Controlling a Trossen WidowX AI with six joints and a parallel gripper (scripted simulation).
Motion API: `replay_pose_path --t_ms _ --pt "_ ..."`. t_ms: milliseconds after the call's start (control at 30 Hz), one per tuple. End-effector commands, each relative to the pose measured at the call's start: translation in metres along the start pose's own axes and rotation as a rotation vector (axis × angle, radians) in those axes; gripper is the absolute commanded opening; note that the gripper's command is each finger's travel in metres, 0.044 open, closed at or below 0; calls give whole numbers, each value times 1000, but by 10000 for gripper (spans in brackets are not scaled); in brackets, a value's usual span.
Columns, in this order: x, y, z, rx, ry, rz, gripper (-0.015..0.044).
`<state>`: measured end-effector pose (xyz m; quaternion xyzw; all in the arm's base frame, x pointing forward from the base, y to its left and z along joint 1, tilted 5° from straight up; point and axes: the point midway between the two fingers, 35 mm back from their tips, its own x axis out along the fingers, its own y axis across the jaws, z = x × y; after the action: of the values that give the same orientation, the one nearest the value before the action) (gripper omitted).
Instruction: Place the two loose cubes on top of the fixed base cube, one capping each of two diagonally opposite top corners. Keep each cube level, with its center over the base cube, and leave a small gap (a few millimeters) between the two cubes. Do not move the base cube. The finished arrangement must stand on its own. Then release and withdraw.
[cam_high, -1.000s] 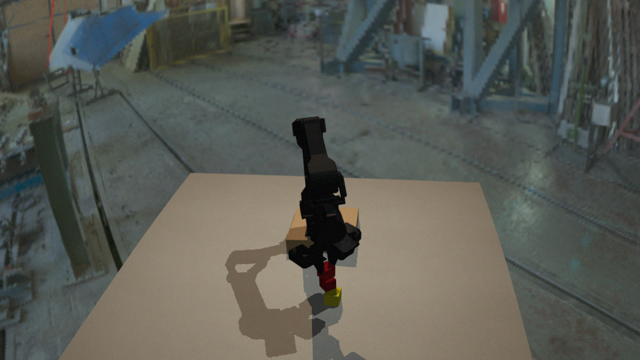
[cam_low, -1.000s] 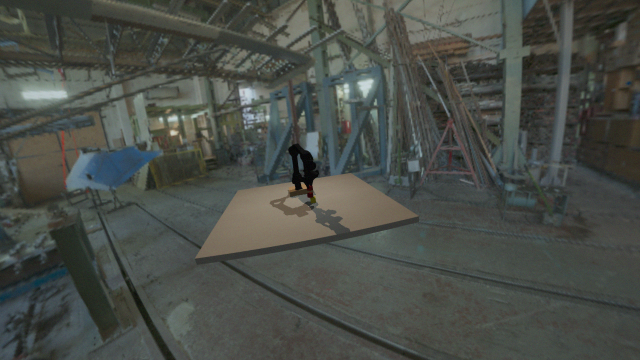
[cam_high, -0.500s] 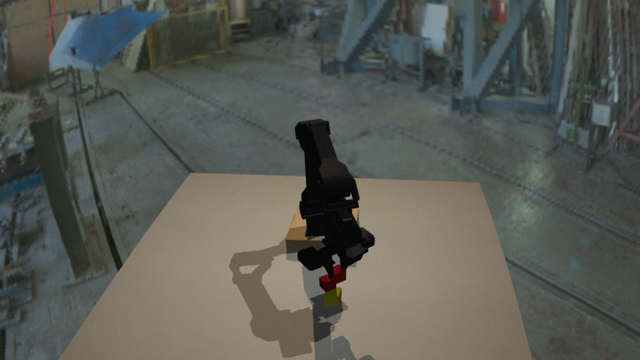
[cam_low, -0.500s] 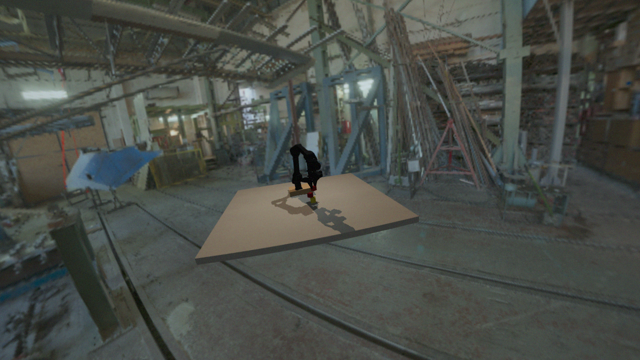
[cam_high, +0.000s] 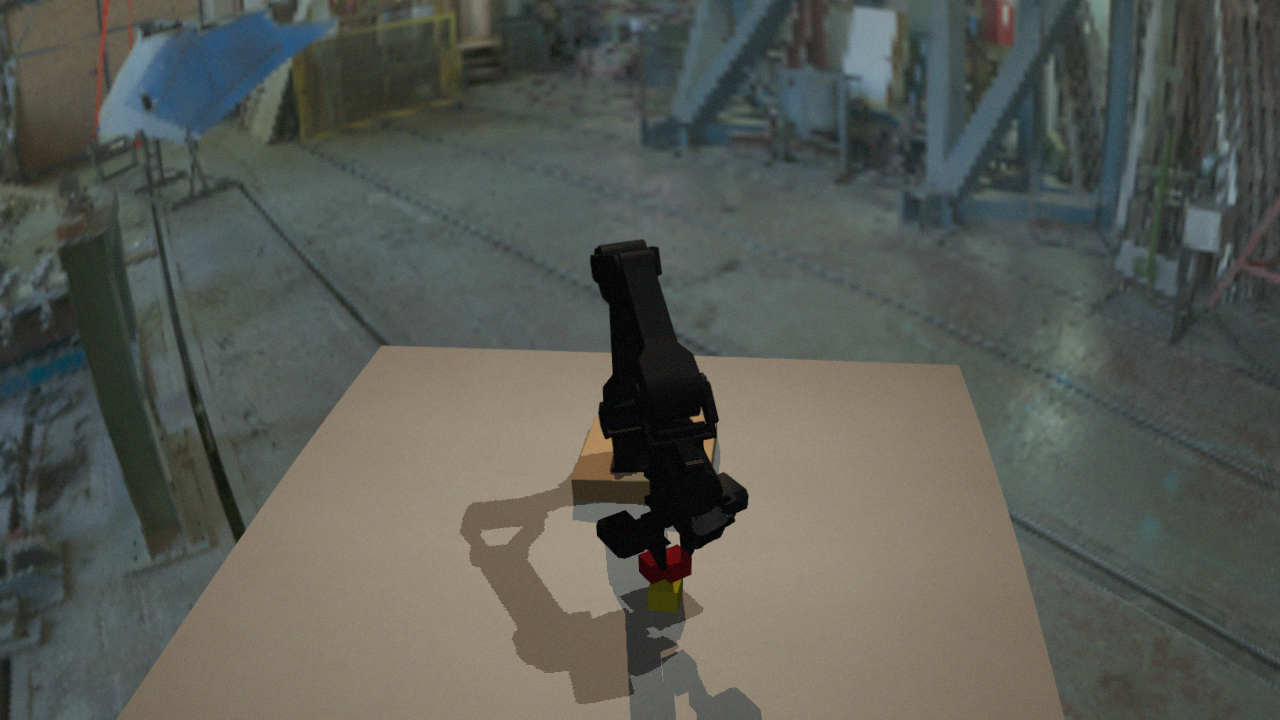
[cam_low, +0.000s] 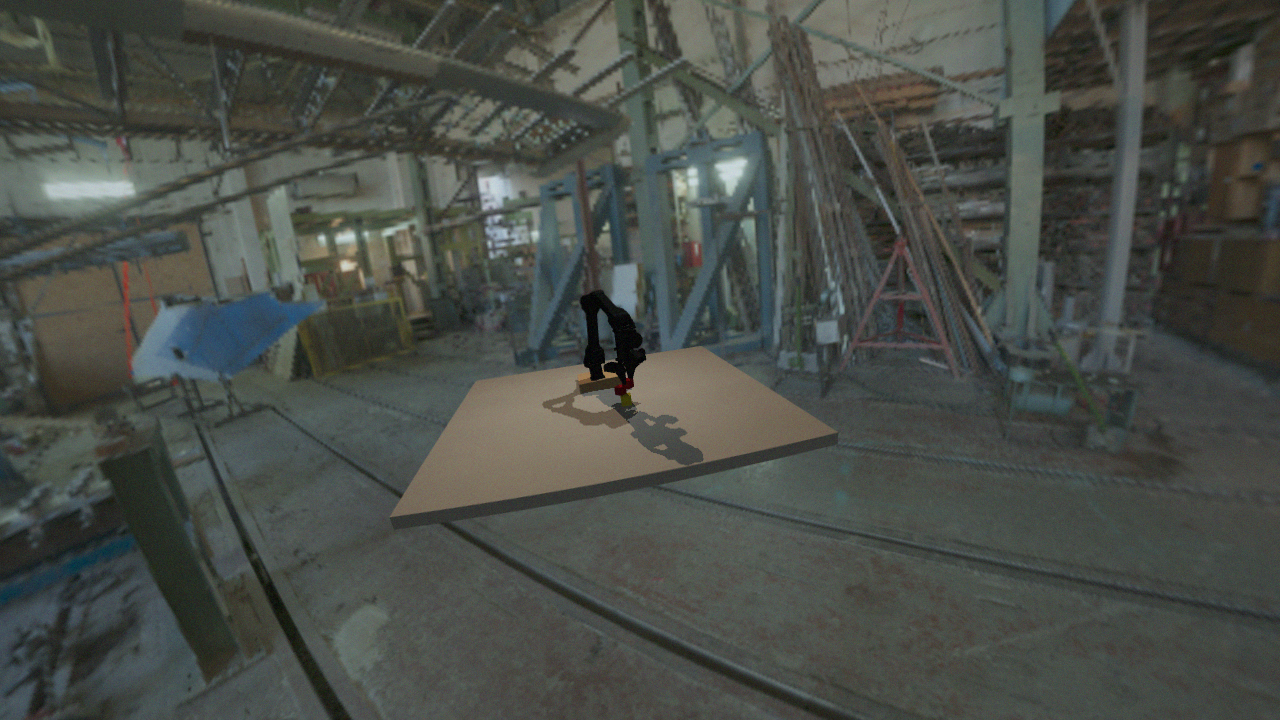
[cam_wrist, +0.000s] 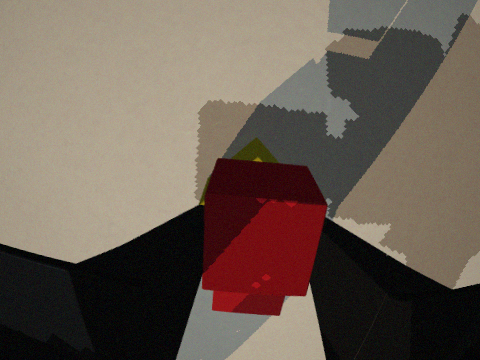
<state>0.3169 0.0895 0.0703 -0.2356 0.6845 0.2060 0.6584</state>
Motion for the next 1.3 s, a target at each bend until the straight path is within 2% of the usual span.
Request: replay_pose_path --t_ms 0,467,1267 --pt "1 0 0 5 -1 3 105" --pt "29 0 2 2 -1 2 105" --pt "31 0 2 1 -1 2 105"
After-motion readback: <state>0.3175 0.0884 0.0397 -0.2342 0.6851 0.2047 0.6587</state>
